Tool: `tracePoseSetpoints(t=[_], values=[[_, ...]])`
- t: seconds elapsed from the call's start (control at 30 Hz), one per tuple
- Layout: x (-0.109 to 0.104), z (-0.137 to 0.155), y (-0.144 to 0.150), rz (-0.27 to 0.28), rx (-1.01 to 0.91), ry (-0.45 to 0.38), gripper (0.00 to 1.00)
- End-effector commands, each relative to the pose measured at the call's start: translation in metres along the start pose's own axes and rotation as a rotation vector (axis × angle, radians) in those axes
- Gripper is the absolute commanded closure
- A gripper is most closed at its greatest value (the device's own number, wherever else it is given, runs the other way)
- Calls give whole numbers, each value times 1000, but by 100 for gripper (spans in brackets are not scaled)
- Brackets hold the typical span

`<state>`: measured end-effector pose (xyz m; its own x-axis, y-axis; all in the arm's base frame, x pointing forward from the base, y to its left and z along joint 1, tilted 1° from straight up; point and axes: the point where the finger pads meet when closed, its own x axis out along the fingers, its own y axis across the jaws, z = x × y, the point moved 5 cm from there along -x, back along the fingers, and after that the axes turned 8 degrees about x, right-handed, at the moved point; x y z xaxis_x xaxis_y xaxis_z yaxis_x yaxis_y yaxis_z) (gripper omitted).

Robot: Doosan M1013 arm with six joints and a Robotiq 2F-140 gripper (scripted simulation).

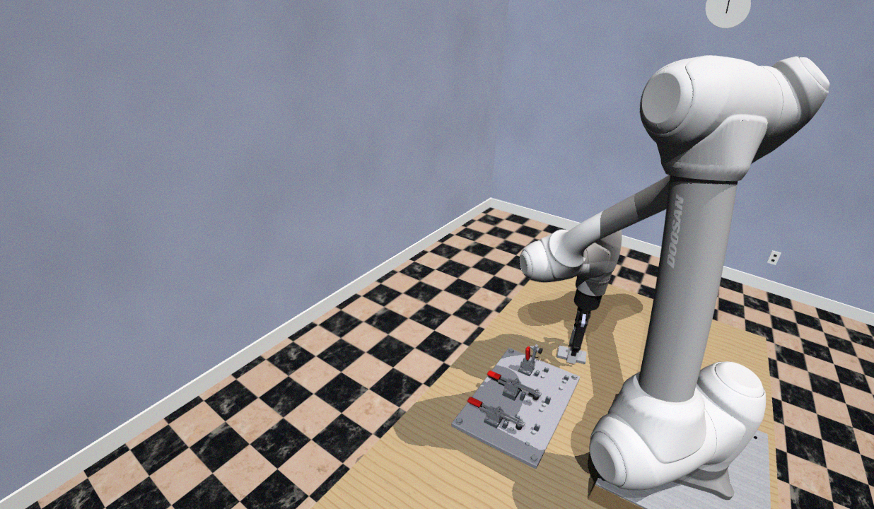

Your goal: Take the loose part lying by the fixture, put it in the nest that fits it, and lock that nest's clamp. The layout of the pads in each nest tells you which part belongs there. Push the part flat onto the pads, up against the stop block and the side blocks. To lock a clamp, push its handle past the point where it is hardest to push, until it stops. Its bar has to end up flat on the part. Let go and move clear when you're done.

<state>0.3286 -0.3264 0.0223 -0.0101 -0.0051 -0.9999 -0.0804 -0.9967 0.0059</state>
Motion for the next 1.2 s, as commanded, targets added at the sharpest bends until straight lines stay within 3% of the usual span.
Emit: tracePoseSetpoints(t=[0.0,0.57,0.6,1.17], values=[[6,3,-1,0,0,-1,38],[6,3,-1,0,0,-1,38],[6,3,-1,0,0,-1,90],[6,3,-1,0,0,-1,90]])
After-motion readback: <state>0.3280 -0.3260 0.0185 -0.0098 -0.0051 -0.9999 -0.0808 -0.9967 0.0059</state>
